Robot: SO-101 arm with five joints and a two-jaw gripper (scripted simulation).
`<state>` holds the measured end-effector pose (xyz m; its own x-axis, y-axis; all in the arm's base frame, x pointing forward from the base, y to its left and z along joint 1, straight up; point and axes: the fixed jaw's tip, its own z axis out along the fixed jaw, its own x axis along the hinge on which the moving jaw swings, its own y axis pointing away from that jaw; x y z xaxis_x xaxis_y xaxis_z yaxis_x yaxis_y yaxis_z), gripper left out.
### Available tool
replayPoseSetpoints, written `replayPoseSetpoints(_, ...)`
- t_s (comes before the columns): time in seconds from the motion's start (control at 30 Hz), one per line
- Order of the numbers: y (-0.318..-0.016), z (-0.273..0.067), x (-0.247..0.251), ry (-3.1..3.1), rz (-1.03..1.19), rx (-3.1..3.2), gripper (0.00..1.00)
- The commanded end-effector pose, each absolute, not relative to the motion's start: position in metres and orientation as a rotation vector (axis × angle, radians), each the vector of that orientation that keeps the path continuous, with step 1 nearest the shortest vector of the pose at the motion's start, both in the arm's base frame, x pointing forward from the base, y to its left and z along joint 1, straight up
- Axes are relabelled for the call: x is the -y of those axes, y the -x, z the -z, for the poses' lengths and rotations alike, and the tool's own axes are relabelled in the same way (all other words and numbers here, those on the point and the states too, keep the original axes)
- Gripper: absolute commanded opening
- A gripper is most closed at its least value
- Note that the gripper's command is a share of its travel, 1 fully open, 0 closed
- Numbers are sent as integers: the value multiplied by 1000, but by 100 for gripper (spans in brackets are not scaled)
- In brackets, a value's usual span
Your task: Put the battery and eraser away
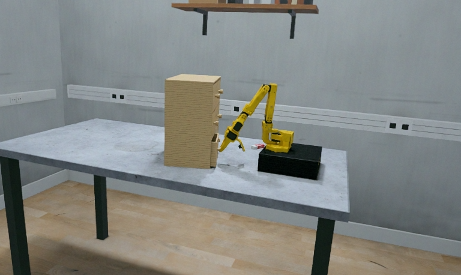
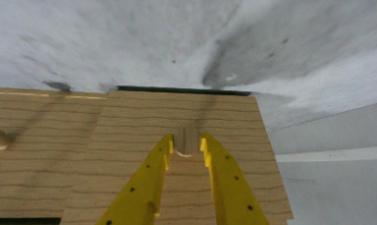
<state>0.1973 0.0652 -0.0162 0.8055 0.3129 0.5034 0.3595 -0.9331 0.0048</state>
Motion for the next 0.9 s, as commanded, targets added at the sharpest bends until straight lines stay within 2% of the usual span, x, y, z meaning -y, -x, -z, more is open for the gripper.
replayPoseSetpoints(0.0, -195, 16, -64, 2900, 782, 537, 0)
replayPoseSetpoints(0.87, -186, 16, -62, 2898, 782, 543, 0)
